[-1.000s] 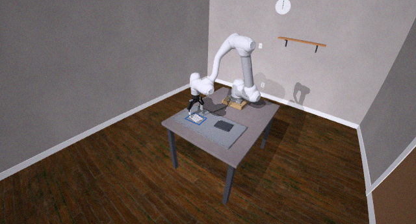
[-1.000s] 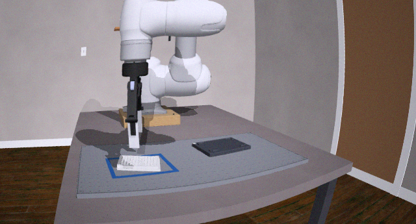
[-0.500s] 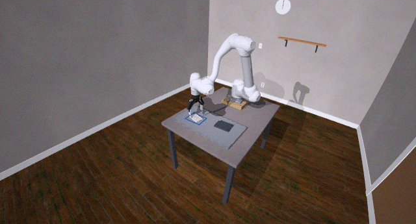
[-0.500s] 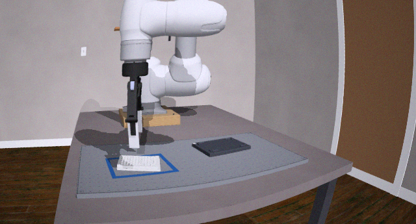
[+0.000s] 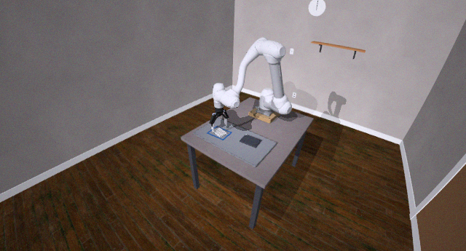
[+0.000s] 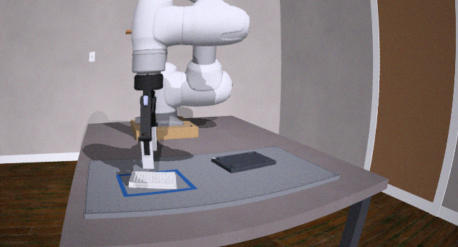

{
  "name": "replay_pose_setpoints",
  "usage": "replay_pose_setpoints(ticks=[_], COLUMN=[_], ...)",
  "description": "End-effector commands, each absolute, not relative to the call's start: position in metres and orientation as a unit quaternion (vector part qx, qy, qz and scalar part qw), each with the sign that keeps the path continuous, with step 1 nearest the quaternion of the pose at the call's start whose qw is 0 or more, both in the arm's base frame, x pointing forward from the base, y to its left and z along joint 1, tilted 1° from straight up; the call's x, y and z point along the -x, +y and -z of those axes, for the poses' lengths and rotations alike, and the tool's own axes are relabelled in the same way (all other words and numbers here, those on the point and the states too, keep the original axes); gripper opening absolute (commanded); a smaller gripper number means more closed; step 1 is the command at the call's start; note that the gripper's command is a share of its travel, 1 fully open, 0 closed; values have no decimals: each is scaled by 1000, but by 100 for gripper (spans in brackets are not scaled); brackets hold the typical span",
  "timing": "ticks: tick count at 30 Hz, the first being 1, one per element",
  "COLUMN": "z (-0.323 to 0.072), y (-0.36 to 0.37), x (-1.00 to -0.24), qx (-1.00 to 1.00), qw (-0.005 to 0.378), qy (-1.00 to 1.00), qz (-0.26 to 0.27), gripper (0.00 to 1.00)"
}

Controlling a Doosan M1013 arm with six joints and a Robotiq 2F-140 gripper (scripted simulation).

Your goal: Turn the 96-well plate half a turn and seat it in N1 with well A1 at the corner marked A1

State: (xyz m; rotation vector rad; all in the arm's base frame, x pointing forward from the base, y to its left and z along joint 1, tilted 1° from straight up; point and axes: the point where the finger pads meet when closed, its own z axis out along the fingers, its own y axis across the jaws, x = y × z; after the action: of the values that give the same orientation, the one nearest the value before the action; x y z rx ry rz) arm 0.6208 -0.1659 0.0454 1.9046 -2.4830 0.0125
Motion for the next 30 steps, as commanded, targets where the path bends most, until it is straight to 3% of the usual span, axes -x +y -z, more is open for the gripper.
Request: replay_pose_setpoints(ticks=[1,30], z=[-41,1], y=[-166,-167], x=[-621,-621], qx=[-609,-609], qw=[6,6], qy=[-793,-793], qz=[-4,-4], gripper=[100,100])
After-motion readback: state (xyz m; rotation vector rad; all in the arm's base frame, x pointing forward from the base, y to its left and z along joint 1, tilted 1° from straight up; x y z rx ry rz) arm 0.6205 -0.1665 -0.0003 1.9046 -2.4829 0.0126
